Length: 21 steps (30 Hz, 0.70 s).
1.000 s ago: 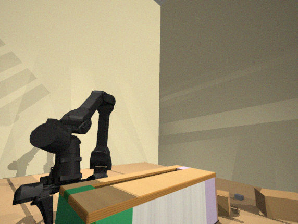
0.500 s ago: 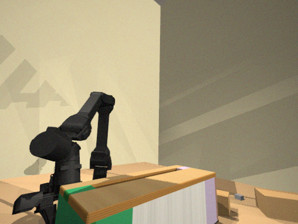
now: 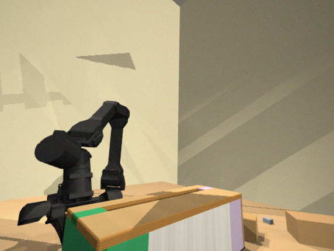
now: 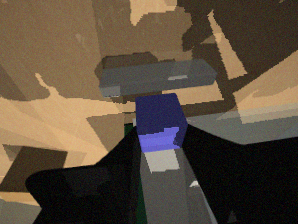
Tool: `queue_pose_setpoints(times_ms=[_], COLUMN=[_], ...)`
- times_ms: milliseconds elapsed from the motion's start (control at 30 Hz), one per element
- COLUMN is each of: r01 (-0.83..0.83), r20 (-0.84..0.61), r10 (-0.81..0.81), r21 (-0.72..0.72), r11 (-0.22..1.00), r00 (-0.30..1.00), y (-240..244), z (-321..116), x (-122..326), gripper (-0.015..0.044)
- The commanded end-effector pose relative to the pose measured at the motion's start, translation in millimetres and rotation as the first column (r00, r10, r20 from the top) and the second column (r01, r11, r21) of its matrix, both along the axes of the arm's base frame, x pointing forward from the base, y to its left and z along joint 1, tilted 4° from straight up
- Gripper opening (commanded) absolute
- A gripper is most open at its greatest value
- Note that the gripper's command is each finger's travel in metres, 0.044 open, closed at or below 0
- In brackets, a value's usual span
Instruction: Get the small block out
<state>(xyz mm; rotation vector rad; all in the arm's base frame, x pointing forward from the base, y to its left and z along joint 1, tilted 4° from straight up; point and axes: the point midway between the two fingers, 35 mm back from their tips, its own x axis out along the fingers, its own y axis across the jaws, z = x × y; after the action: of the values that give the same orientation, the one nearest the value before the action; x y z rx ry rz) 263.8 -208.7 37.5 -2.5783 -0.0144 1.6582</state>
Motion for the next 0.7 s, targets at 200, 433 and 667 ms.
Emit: queue_pose_setpoints(times_ms=[200, 433, 667], r01=[0.000, 0.120, 0.253], r20=[0.007, -0.002, 0.002], r10=[0.001, -0.120, -0.253], r21=[-0.016, -0.021, -0.026], r11=[1.000, 0.993, 0.967], r00=[1.000, 0.993, 0.967], y=[-3, 8, 21], z=[36, 62, 88], x=[0, -7, -18], gripper=[0.0000, 0.0000, 0.0000])
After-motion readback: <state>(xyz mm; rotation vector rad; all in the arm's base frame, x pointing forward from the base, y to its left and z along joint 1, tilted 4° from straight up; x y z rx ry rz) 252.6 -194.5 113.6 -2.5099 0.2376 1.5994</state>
